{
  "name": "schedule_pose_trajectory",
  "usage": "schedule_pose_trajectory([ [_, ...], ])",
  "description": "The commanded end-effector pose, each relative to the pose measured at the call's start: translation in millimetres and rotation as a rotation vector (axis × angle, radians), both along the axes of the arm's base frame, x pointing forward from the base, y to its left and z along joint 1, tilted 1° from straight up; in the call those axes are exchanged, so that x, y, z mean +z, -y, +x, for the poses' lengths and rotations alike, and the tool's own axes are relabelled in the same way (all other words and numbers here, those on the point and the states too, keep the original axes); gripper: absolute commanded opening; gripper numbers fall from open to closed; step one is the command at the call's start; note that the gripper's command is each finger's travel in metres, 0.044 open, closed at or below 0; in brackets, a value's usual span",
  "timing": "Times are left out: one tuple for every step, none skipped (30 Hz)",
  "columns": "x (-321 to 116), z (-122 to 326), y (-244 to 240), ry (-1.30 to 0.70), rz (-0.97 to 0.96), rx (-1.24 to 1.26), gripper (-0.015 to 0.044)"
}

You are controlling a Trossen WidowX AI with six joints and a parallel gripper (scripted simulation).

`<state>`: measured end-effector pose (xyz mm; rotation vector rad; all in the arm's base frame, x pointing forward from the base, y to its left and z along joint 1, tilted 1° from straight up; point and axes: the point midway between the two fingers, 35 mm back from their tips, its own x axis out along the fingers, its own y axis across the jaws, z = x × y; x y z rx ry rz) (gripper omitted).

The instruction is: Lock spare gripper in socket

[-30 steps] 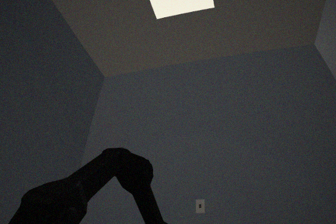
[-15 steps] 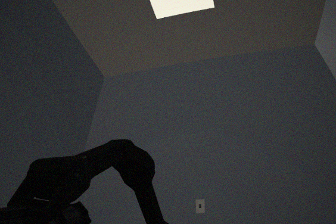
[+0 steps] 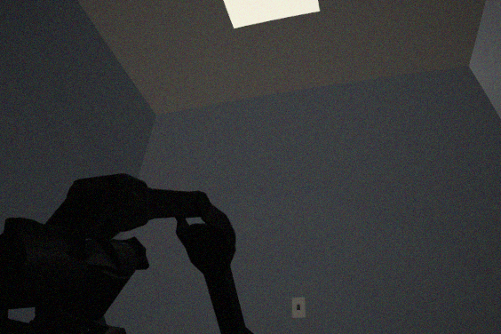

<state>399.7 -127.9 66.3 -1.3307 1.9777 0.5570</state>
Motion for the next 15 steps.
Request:
schedule_pose_trajectory([
  [0,0,0,-0.001,-0.003,0.001,0.0000],
  [0,0,0,-0.001,-0.003,0.001,0.0000],
  [0,0,0,-0.001,-0.003,0.001,0.0000],
  [0,0,0,0.002,-0.004,-0.002,0.0000],
  [1,0,-1,0.010,-0.007,-0.009,0.0000],
  [1,-1,-2,0.024,-0.013,-0.021,0.0000],
  [2,-1,-3,0.040,-0.019,-0.035,0.0000],
  [3,-2,-5,0.056,-0.025,-0.050,0.0000],
  [5,-2,-6,0.073,-0.032,-0.064,0.0000],
  [5,-3,-8,0.089,-0.038,-0.079,0.0000],
  [6,-3,-9,0.106,-0.044,-0.093,0.0000],
  [7,-4,-11,0.122,-0.050,-0.108,0.0000],
  [8,-4,-12,0.139,-0.056,-0.122,0.0000],
  [9,-5,-13,0.156,-0.062,-0.137,0.0000],
  [10,-6,-15,0.172,-0.068,-0.151,0.0000],
])
